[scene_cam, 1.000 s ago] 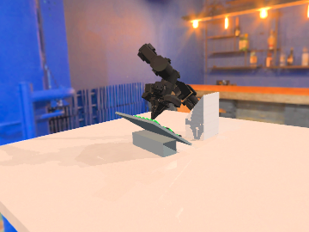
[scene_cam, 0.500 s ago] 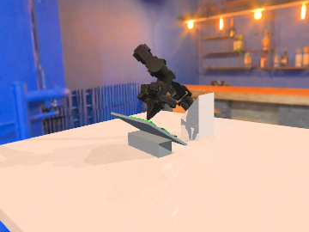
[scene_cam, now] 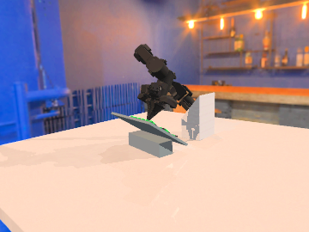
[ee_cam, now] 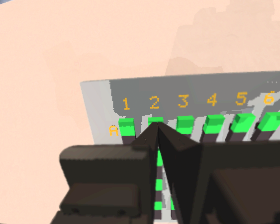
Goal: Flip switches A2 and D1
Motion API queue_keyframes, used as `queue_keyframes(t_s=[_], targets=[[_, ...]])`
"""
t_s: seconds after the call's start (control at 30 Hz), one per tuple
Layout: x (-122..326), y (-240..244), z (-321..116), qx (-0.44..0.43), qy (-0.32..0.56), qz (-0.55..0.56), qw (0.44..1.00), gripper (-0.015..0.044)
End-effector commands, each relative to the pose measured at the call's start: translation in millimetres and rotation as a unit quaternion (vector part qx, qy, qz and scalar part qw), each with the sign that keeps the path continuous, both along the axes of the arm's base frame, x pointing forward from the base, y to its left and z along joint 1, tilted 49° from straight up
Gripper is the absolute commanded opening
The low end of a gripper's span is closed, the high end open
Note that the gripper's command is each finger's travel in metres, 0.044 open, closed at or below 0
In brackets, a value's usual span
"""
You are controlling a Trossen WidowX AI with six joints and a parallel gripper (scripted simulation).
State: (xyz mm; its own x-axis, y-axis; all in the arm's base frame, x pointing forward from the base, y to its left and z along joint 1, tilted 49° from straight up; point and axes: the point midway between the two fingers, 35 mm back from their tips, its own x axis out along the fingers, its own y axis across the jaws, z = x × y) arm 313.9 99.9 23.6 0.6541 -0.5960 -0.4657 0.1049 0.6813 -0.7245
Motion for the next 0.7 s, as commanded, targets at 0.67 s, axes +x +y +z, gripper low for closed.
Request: queue_keyframes(t_s=[0.67], targets=[[1.9,-1.8,-2.6,-0.001,0.003,0.001,1.0,0.0]])
